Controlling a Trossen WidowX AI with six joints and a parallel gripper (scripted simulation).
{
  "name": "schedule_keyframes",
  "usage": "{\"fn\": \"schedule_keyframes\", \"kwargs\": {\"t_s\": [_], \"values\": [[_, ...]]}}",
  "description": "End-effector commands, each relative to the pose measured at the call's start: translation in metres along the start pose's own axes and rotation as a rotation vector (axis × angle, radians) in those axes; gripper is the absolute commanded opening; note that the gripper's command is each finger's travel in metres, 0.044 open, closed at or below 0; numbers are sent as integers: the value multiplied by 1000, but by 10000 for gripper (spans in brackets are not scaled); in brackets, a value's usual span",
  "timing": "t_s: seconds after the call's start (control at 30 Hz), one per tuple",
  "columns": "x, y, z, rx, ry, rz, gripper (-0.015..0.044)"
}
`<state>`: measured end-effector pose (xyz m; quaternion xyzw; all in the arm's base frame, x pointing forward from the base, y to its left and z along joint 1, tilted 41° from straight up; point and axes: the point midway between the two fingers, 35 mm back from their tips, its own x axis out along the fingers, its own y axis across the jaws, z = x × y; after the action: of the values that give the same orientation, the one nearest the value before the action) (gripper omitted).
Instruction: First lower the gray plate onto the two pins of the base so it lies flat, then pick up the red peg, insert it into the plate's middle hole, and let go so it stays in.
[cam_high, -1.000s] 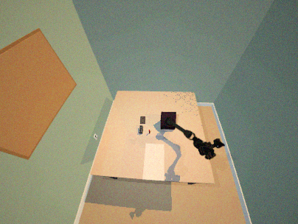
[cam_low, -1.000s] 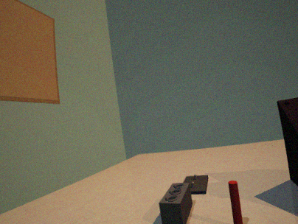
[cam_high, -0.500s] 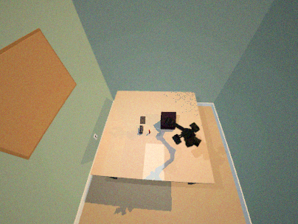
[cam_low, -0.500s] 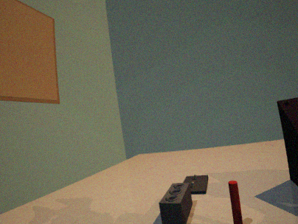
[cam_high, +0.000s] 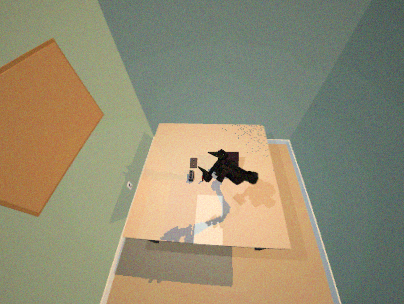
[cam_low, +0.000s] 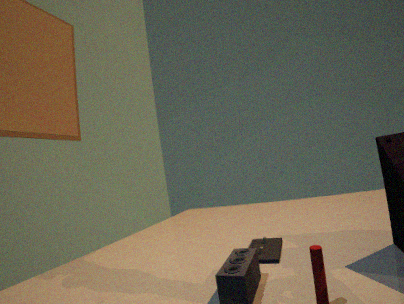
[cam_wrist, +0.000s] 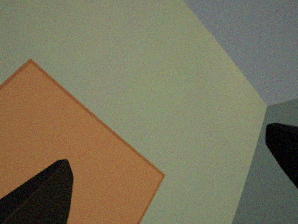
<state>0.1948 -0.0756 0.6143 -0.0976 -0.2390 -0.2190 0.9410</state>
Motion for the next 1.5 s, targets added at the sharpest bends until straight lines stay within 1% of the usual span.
{"fn": "schedule_keyframes", "kwargs": {"t_s": [0.0, 0.2, 0.37, 0.53, 0.7, 0.87, 1.0, 1.07, 1.13, 1.2, 1.23, 1.27, 1.47], "values": [[24, 23, -49, 75, 140, 80, 440], [45, 68, -136, 258, 425, 208, 440], [44, 105, -208, 420, 690, 270, 440], [26, 142, -282, 602, 1006, 284, 440], [-8, 175, -347, 780, 1349, 227, 440], [-58, 204, -403, 952, 1735, 67, 440], [-103, 222, -436, 1057, 2036, -144, 440], [-129, 227, -453, 1095, 2199, -303, 440], [-155, 231, -468, 1122, 2355, -494, 440], [-177, 234, -477, 1132, 2479, -684, 440], [-182, 235, -479, 1133, 2509, -738, 440], [-184, 235, -480, 1132, 2519, -756, 440], [-185, 238, -475, 1133, 2519, -756, 440]]}}
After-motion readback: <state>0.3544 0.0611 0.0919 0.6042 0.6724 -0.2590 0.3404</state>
